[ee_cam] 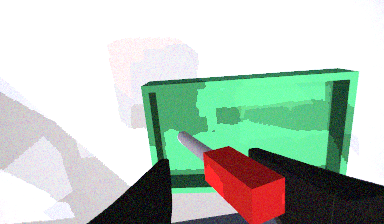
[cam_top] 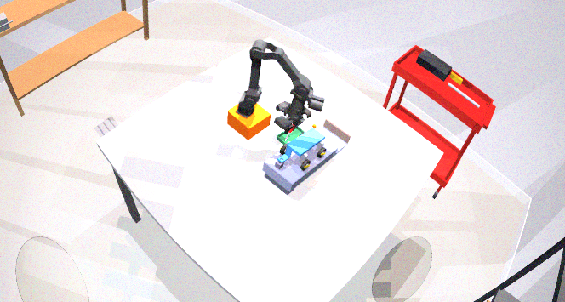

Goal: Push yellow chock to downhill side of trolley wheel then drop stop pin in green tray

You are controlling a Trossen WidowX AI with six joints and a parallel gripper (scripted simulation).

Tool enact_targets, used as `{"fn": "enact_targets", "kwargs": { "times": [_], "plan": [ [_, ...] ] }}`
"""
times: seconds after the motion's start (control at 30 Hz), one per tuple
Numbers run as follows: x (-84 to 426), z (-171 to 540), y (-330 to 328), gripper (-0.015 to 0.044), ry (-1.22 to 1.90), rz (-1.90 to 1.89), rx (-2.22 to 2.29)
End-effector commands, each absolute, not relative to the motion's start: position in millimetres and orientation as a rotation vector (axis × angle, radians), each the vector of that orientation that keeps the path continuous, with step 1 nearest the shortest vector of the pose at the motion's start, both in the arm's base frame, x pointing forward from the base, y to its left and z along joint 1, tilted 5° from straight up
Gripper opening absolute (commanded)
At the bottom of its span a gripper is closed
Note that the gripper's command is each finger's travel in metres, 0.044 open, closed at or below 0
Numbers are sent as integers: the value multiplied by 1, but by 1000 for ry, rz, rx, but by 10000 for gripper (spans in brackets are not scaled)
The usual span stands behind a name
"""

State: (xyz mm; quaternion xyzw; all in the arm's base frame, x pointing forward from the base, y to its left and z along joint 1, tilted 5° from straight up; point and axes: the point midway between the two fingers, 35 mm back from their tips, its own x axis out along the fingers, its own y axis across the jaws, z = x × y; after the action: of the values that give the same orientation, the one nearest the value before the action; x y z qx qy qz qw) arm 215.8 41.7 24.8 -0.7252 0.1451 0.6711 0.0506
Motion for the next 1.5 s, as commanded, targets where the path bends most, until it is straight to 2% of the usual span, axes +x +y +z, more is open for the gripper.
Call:
{"fn": "enact_targets", "kwargs": {
  "times": [0.0,1.47],
  "plan": [
    [217,24,44,190,447,2038,-2210],
    [222,12,63,190,445,2038,-2209]
  ]
}}
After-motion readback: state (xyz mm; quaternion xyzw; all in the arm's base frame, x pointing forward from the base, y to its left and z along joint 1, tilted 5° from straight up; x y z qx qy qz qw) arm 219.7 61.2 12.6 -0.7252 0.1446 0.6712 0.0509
